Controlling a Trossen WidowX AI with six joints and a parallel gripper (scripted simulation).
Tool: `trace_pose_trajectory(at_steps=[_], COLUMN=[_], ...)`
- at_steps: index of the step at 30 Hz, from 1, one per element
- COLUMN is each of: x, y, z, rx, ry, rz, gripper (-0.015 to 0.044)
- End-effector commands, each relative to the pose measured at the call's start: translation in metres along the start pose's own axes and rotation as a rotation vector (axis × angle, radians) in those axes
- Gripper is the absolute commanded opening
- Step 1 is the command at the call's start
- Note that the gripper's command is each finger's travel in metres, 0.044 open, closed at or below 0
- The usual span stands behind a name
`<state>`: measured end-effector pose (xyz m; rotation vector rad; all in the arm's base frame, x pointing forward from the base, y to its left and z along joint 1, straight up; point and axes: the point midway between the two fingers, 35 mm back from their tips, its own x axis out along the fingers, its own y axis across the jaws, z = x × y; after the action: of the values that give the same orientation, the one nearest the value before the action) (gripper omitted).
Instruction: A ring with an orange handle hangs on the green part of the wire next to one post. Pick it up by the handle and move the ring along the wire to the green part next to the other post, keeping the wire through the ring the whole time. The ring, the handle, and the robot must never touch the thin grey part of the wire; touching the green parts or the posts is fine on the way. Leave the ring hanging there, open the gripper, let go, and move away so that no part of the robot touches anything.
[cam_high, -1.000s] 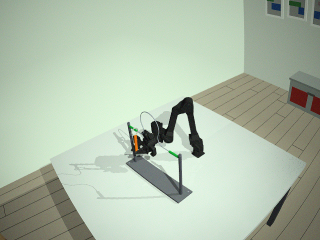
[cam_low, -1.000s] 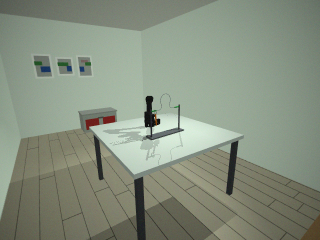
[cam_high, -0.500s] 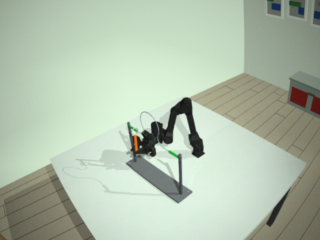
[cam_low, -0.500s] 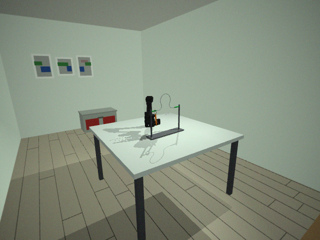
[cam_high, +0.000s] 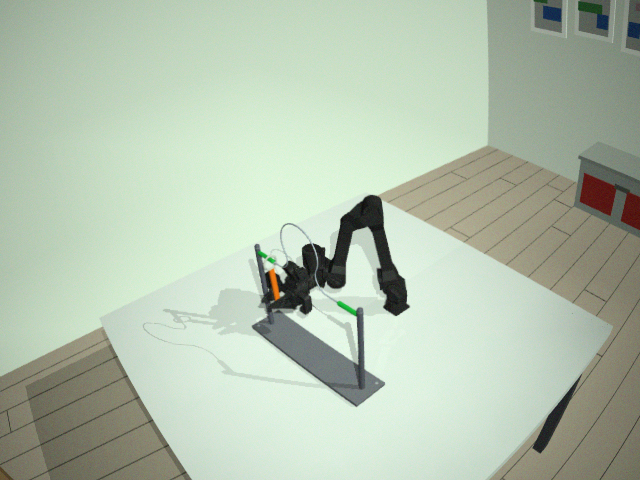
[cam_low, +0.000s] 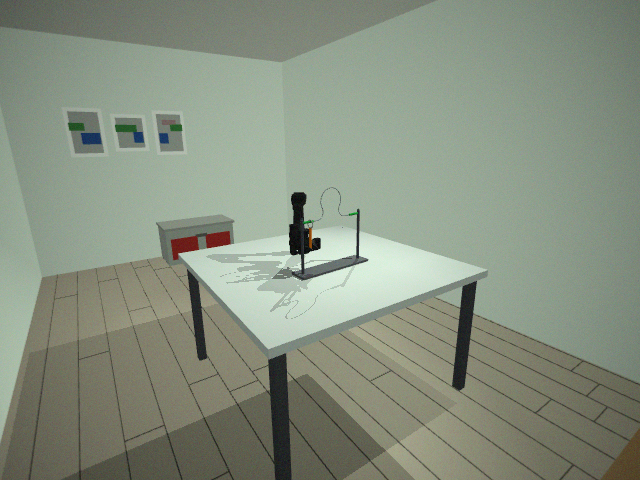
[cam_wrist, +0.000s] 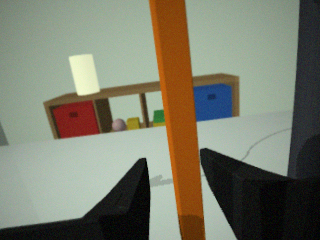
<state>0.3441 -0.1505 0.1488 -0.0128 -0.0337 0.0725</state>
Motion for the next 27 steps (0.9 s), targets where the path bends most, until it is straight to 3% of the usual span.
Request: trace_pose_trajectory(at_steps=[1, 16, 27], x=[-0.003, -0.0021, -0.0013], y=[0.0, 0.0006, 0.0001], z=[0.0002, 0.0, 0.0003], rx=[-0.004, -0.005, -0.008], ry=[0.024, 0.012, 0.005], rz=[0.002, 0.003, 0.0], gripper=[0.016, 0.016, -0.0129])
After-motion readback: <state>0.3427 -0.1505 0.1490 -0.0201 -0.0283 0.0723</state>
